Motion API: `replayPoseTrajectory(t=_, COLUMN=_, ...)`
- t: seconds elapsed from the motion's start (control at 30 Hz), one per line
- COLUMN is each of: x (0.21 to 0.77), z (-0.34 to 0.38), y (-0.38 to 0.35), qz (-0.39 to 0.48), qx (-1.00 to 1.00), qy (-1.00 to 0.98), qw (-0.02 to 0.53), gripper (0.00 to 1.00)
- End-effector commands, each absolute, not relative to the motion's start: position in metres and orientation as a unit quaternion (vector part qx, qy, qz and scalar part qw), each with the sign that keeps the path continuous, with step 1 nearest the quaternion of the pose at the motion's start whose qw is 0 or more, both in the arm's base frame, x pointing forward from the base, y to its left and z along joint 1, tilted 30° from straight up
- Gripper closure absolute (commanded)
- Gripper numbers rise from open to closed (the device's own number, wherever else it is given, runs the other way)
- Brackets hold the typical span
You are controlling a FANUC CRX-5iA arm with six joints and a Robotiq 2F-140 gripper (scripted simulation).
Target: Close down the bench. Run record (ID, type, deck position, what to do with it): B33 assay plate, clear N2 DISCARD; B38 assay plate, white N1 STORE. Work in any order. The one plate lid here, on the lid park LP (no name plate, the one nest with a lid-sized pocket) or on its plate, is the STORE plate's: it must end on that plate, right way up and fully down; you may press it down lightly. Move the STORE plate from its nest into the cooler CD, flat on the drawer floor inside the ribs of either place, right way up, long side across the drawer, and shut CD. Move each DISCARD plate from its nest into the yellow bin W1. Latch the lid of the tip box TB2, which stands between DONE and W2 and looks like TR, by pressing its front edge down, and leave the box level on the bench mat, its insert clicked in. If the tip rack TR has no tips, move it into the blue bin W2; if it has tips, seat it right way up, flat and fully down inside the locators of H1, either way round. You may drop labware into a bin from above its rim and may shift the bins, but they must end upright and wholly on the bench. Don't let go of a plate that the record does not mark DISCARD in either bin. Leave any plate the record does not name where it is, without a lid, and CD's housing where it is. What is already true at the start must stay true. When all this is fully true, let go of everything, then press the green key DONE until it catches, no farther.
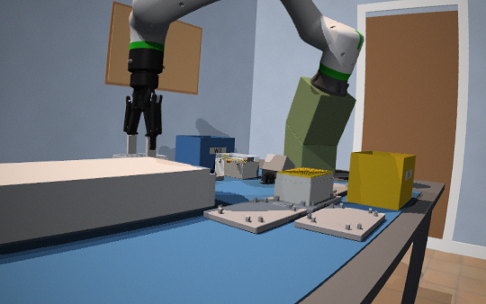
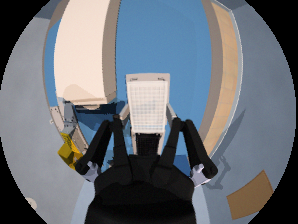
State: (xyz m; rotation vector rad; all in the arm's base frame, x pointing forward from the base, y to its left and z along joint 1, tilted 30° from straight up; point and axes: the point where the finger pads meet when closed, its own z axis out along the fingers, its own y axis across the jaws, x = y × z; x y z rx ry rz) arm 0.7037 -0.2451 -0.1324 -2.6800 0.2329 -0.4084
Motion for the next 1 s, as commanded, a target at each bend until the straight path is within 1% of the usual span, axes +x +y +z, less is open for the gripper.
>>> replayPoseTrajectory(t=0.0, x=0.702, z=-0.128, y=-0.247, qz=-0.147, qx=-0.963, qy=0.084, qw=0.209, gripper=1.0)
replayPoseTrajectory(t=0.97, x=0.692, z=-0.099, y=-0.26, qz=-0.147, qx=-0.963, qy=0.084, qw=0.209, gripper=1.0)
